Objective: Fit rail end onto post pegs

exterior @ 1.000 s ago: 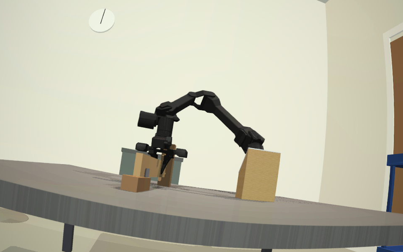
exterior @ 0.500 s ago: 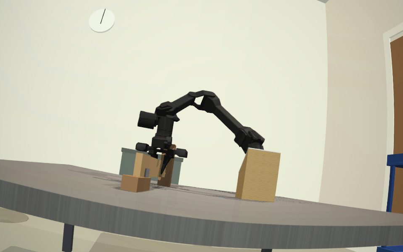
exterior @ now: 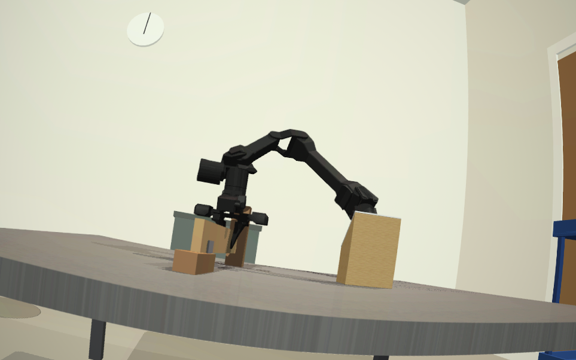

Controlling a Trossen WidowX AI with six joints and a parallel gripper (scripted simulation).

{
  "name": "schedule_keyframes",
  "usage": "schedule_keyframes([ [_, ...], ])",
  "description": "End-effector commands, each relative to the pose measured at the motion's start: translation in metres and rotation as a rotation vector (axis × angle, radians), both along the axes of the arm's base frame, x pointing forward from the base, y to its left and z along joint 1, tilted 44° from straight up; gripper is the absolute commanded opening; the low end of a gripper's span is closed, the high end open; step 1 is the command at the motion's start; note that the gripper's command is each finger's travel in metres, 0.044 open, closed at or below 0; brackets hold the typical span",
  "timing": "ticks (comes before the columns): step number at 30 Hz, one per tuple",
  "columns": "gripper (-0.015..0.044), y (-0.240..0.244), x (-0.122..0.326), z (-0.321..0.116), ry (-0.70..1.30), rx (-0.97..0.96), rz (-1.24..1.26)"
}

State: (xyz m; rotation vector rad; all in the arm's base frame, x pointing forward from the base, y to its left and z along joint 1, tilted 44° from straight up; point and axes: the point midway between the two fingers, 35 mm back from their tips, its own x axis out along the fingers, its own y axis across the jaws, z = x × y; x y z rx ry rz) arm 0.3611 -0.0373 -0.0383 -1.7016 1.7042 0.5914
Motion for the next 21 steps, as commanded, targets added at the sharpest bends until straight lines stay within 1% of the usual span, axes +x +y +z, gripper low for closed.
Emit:
schedule_keyframes([
  [1, 0.0000, 0.0004, 0.0005, 0.0021, -0.002, 0.003, 0.007],
  [21, 0.0000, -0.0040, 0.0001, 0.0066, -0.002, 0.003, 0.007],
])
